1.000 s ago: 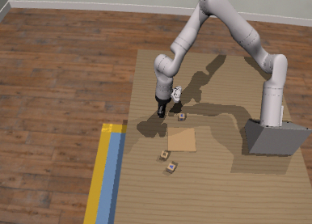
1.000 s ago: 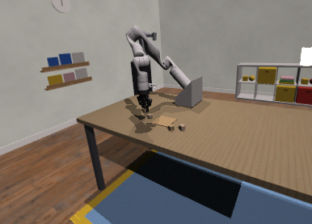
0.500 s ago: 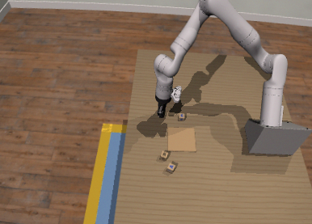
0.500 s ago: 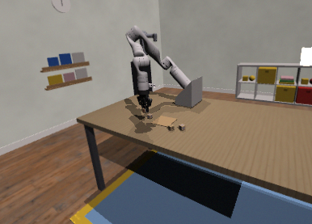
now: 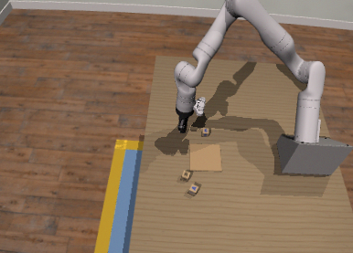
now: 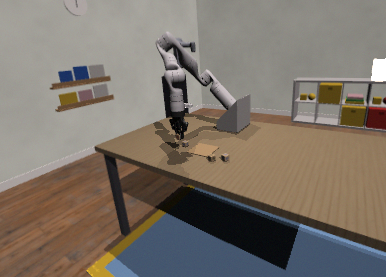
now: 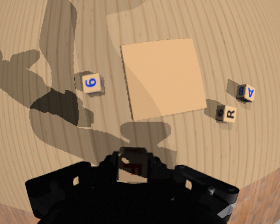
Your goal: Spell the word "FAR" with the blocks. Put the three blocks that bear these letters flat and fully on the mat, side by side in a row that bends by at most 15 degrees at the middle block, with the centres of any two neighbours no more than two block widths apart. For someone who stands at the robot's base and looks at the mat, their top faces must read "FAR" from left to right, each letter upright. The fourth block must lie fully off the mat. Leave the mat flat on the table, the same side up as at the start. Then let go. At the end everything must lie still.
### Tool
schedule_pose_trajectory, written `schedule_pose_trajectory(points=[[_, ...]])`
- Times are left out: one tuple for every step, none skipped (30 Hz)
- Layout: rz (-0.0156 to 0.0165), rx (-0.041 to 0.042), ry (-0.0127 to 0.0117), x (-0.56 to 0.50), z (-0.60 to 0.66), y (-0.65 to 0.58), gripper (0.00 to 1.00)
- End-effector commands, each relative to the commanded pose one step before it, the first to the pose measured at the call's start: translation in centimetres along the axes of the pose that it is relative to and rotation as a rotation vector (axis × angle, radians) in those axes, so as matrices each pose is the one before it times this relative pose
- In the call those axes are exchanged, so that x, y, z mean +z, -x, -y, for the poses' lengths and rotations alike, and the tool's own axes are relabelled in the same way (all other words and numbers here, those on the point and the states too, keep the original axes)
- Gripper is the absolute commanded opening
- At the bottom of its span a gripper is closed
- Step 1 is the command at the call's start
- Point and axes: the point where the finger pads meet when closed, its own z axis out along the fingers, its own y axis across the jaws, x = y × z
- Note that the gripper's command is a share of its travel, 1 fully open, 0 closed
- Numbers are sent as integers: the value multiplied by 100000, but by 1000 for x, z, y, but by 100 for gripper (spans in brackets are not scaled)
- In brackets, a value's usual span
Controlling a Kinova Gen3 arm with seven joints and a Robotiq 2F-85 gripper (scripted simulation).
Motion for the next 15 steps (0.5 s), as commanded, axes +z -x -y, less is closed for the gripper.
schedule_pose_trajectory(points=[[-53, 245, 305, -391, -300, -179, 26], [-71, 374, -15, 11, -40, -79, 26], [-88, 466, -20, 13, -50, -99, 26], [-98, 573, -19, 14, -61, -114, 26], [0, 0, 0, 0, 0, 0, 26], [0, 0, 0, 0, 0, 0, 26], [-1, 786, 59, -16, -98, -55, 26], [-142, 778, -41, 32, -93, -159, 26], [-182, 863, -73, 57, -118, -191, 26], [-141, 1039, -36, 40, -138, -176, 26], [-108, 1214, -1, 21, -149, -167, 26], [-102, 1364, 13, 12, -156, -177, 26], [-103, 1507, 18, 8, -164, -192, 26], [-108, 1645, 18, 7, -172, -209, 26], [-113, 1780, 16, 7, -179, -228, 26]])
